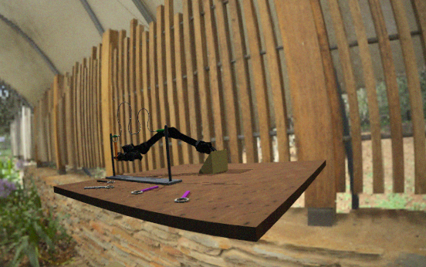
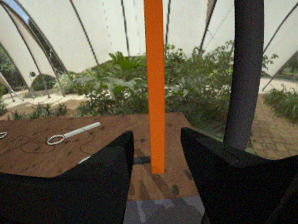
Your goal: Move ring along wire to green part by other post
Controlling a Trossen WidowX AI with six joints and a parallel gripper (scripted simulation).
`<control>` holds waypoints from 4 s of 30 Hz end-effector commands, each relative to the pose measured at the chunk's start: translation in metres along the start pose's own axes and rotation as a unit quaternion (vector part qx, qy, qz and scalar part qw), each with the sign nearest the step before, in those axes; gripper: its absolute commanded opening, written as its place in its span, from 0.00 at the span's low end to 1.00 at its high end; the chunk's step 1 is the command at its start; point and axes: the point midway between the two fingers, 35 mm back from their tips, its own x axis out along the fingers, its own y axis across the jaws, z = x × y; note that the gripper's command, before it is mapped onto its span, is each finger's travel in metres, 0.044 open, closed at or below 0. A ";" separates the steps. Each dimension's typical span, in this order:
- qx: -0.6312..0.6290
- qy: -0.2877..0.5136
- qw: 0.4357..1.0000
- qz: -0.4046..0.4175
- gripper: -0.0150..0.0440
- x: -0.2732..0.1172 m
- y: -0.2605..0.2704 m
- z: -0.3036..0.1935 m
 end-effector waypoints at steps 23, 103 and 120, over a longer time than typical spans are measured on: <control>0.002 -0.002 1.000 -0.001 0.53 0.018 0.000 0.004; 0.011 0.178 0.984 0.003 0.00 -0.025 0.029 0.026; 0.069 0.254 0.965 0.021 0.00 -0.043 0.059 0.034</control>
